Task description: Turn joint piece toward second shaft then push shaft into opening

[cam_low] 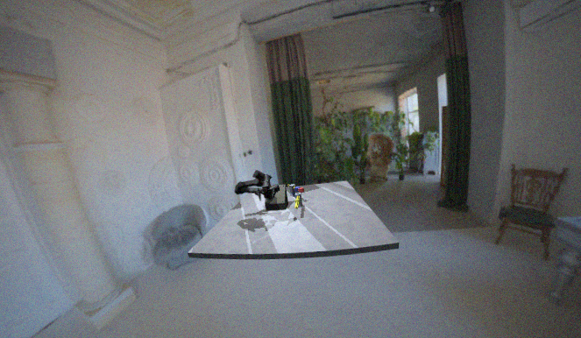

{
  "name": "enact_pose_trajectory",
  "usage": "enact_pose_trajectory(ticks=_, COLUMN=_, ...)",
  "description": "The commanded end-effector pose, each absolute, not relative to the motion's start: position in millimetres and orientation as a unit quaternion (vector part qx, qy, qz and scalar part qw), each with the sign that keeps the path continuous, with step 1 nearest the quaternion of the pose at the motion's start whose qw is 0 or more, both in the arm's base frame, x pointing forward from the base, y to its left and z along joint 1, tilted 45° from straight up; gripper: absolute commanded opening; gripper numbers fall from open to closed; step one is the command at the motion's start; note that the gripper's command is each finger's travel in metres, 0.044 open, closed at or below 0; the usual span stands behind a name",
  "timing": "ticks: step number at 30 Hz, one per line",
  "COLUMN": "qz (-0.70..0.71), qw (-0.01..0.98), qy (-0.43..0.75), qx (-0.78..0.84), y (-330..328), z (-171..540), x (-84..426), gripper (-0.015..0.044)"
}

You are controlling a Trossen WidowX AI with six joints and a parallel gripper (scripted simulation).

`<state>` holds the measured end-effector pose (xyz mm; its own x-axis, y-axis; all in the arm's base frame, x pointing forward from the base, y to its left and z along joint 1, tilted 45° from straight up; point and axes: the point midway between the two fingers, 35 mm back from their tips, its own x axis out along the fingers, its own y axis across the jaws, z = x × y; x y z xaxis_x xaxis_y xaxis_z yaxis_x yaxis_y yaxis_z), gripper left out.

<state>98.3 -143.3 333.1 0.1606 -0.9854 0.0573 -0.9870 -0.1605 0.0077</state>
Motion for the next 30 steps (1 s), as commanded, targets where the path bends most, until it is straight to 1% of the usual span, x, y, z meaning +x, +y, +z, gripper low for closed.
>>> enact_pose_trajectory(ticks=1, qz=0.024, qw=-0.025, qy=-0.649, qx=0.760, y=-137, z=336, x=98, gripper=0.0440)
enact_pose_trajectory(ticks=5, qz=0.024, qw=-0.028, qy=-0.649, qx=0.760, y=-137, z=336, x=98, gripper=0.0440)
enact_pose_trajectory(ticks=7, qz=0.022, qw=-0.025, qy=-0.643, qx=0.765, y=-134, z=336, x=106, gripper=0.0440)
enact_pose_trajectory(ticks=14, qz=0.004, qw=0.000, qy=-0.589, qx=0.808, y=-100, z=325, x=190, gripper=0.0440)
enact_pose_trajectory(ticks=20, qz=-0.006, qw=0.014, qy=-0.546, qx=0.837, y=-57, z=298, x=252, gripper=0.0440)
enact_pose_trajectory(ticks=25, qz=-0.014, qw=0.028, qy=-0.508, qx=0.861, y=-15, z=263, x=294, gripper=0.0440)
enact_pose_trajectory(ticks=30, qz=-0.021, qw=0.043, qy=-0.469, qx=0.882, y=30, z=218, x=324, gripper=0.0440)
